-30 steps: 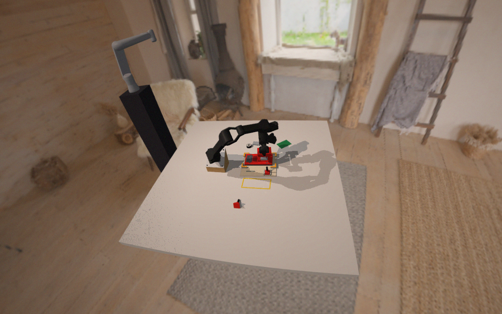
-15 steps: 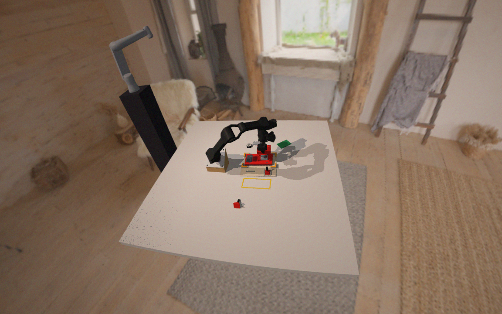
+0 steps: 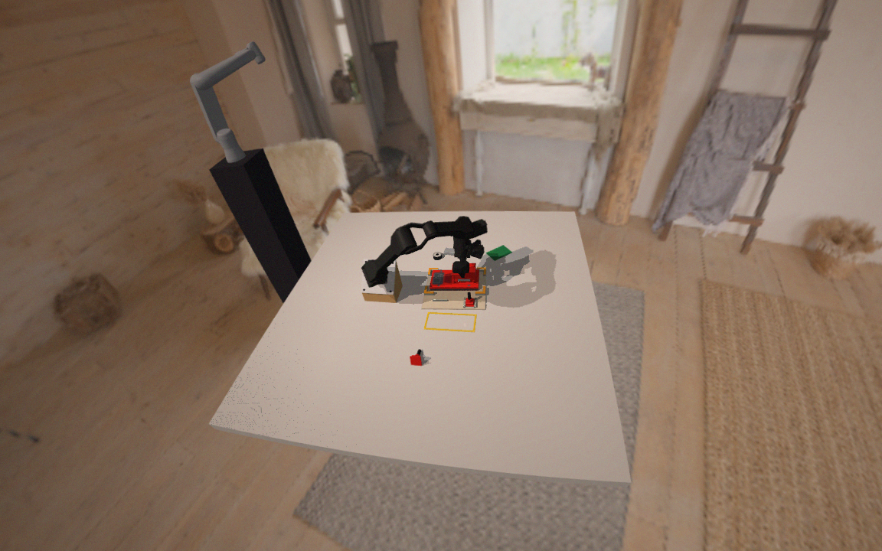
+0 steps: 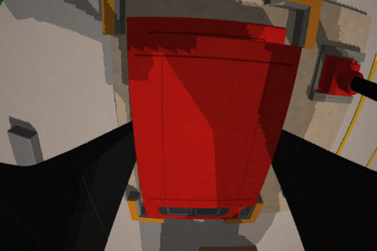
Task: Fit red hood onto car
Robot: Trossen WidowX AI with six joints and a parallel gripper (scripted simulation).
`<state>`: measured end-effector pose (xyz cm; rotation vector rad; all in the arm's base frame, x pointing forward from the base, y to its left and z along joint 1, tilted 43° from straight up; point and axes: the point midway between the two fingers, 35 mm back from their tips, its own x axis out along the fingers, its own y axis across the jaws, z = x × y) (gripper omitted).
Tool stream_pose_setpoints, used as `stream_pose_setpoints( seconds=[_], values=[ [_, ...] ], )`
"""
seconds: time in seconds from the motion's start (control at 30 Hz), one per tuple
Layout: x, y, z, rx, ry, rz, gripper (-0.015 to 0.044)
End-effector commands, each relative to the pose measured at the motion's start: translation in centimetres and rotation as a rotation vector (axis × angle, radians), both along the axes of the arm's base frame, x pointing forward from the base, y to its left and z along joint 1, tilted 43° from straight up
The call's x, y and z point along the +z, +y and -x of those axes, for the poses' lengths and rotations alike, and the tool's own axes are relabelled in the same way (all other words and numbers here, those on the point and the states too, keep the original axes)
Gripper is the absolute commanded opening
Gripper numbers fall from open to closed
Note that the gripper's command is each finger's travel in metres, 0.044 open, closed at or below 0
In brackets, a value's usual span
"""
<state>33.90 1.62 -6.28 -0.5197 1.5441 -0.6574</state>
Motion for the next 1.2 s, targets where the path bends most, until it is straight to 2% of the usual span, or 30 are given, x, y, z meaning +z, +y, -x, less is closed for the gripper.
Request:
stream_pose_setpoints(
  seconds=[0.0,1.17],
  values=[
    [-0.06,-0.14,0.03,0.003,0.002,0.004,0.0000],
    [-0.51,-0.53,0.10,0.002,0.003,0.005,0.0000]
  ],
)
